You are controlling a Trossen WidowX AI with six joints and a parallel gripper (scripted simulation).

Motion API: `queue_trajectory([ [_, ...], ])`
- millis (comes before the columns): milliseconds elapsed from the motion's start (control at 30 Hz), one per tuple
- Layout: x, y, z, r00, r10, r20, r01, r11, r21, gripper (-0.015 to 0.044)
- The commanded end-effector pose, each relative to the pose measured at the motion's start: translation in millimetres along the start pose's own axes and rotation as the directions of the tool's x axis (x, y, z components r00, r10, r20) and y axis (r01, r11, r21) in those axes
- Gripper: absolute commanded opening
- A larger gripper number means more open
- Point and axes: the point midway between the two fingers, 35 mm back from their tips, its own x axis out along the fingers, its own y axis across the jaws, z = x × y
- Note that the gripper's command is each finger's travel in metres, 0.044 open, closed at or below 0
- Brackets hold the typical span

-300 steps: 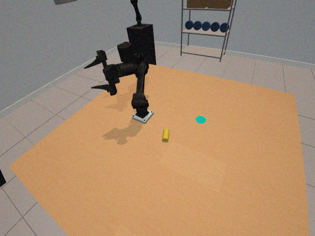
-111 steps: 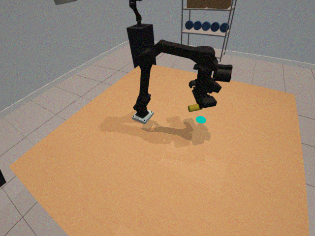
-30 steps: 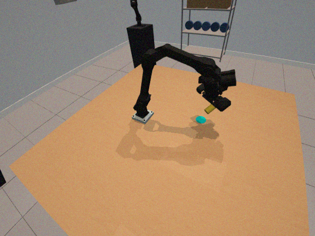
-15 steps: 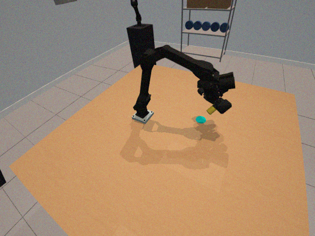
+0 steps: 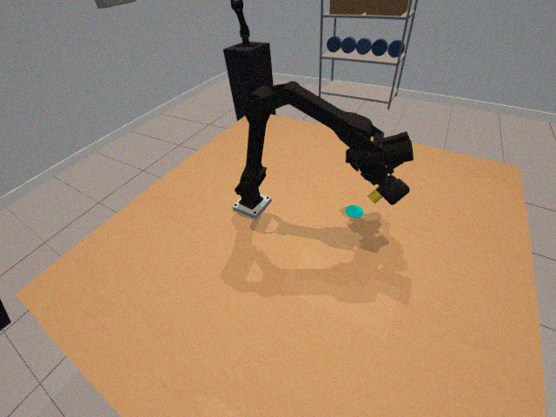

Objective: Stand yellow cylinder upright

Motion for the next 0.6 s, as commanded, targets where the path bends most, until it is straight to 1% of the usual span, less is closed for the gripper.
queue_trajectory([
  [0,-2.7,-0.5,1.8,0.999,-0.001,0.034,0.001,1.000,0.006,0.0105],
  [567,-2.2,-6.2,2.7,0.989,0.004,0.148,-0.008,1.000,0.023,0.0105],
])
